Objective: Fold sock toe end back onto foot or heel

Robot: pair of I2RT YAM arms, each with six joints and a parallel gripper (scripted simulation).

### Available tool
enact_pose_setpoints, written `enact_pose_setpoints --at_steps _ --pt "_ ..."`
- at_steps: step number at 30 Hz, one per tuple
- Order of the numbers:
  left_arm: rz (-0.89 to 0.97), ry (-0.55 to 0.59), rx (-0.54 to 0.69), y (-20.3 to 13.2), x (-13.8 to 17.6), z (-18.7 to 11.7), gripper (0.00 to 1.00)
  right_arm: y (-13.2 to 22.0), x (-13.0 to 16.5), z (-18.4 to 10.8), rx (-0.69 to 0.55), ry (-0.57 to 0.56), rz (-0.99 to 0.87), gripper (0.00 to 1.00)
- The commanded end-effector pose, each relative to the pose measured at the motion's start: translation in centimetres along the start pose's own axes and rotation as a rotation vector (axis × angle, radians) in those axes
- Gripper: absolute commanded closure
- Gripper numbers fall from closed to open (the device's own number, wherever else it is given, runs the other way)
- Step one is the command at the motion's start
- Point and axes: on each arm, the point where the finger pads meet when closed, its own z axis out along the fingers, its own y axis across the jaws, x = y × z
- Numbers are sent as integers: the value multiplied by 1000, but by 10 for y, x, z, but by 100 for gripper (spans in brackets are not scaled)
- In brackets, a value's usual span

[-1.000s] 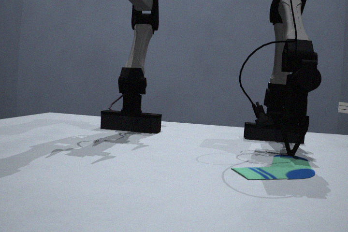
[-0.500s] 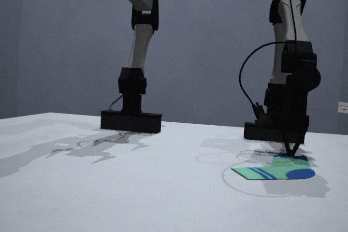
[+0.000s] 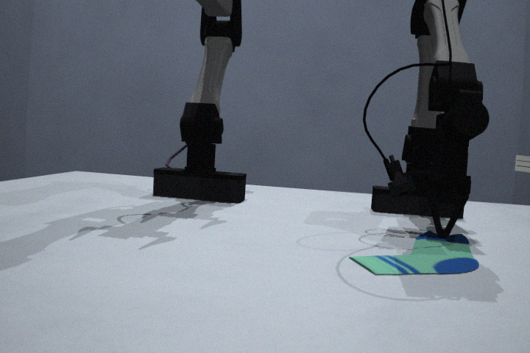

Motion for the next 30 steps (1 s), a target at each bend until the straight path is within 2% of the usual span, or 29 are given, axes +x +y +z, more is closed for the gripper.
enact_pose_setpoints --at_steps 1,4,5,6,8,9,10,12,15,30 --pt "14 -41 10 -6 -12 22 97 1 -13 -3 -4 -31 -4 0" --pt "13 -46 33 -10 -13 16 97 1 -13 -3 -4 -31 -4 0" --pt "14 -42 11 2 -10 10 97 1 -13 -3 -4 -31 -4 0" --pt "12 -50 51 -8 -13 9 97 1 -13 -3 -4 -31 -4 0" --pt "12 -47 35 0 -11 2 97 1 -13 -3 -4 -31 -4 0" --pt "10 -50 51 -7 -13 3 97 1 -13 -3 -4 -31 -4 0" --pt "13 -36 -11 9 -10 -13 97 1 -13 -3 -4 -31 -4 0" --pt "12 -35 -9 9 -9 -17 97 1 -13 -3 -4 -31 -4 0" --pt "12 -25 -45 18 -3 -19 97 1 -13 -3 -4 -31 -4 0" --pt "16 -27 -40 22 1 -27 97 1 -13 -3 -4 -31 -4 0"
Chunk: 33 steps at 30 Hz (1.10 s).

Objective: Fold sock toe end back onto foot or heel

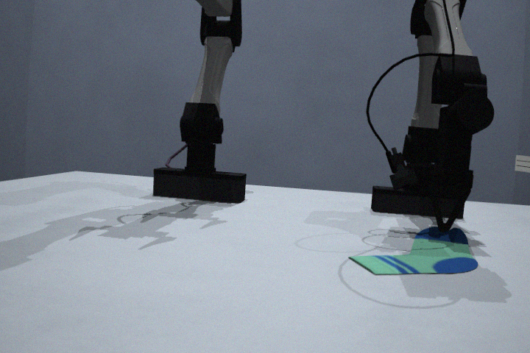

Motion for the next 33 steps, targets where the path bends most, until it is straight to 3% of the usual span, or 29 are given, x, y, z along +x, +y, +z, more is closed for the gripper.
enact_pose_setpoints --at_steps 1,16,23,32,33 --pt "-9 26 -51 21 0 -21 97 1 -13 -3 -4 -31 -4 0" --pt "10 43 -124 45 -1 -34 97 1 -13 -3 -4 -31 -4 0" --pt "-1 38 -91 29 -6 -25 97 1 -13 -3 -4 -31 -4 0" --pt "-3 39 -106 37 -4 -33 97 1 -13 -3 -4 -31 -4 0" --pt "-12 31 14 25 -6 -28 97 1 -13 -3 -4 -31 -4 0"
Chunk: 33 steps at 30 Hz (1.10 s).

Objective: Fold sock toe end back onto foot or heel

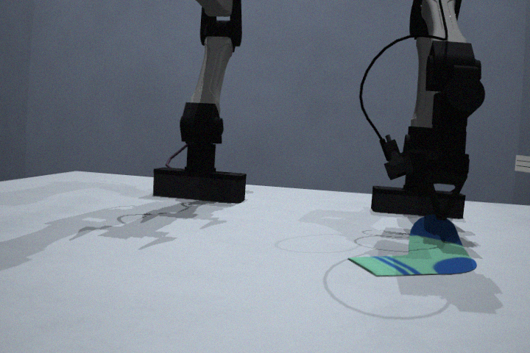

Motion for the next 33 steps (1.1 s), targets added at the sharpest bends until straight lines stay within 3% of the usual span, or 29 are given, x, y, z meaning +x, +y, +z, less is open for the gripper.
enact_pose_setpoints --at_steps 1,2,3,5,6,7,9,19,20,22,23,28,29,33 --pt "-22 4 54 4 2 -12 97 1 -13 -3 -4 -31 -4 0" --pt "-24 5 59 7 2 -14 97 1 -13 -3 -4 -31 -4 0" --pt "-18 14 -10 22 5 -16 97 1 -13 -3 -4 -31 -4 0" --pt "-18 14 -10 22 5 -16 97 1 -13 -3 -4 -31 -4 0" --pt "-27 4 76 11 3 -19 97 1 -13 -3 -4 -31 -4 0" --pt "-27 3 87 12 3 -22 97 1 -13 -3 -4 -31 -4 0" --pt "-25 8 5 28 5 -24 97 1 -13 -3 -4 -31 -4 0" --pt "-23 10 -16 31 5 -32 97 1 -13 -3 -4 -31 -4 0" --pt "-19 9 40 27 4 -20 97 1 -13 -3 -4 -31 -4 0" --pt "-19 9 40 27 4 -20 97 1 -13 -3 -4 -31 -4 0" --pt "-24 7 96 22 3 -24 97 1 -13 -3 -4 -31 -4 0" --pt "-17 7 123 39 2 -32 97 1 -13 -3 -4 -31 -4 0" --pt "-16 6 51 50 3 -36 97 1 -13 -3 -4 -31 -4 0" --pt "-7 -9 78 29 2 -32 97 1 -13 -3 -4 -31 -4 0"
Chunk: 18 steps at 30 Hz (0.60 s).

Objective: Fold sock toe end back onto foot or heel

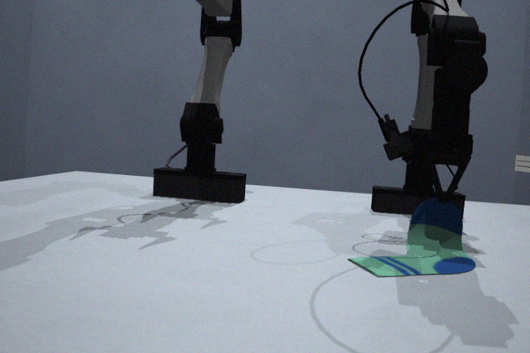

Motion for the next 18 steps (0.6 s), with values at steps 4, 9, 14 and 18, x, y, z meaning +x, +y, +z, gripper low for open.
enact_pose_setpoints --at_steps 4,9,14,18 --pt "-7 9 -27 -1 3 -13 97 1 -13 -3 -4 -31 -4 0" --pt "-12 9 -40 2 0 -11 97 1 -13 -3 -4 -31 -4 0" --pt "-14 11 -74 13 3 -20 97 1 -13 -3 -4 -31 -4 0" --pt "-14 11 -75 13 3 -20 97 1 -13 -3 -4 -31 -4 0"
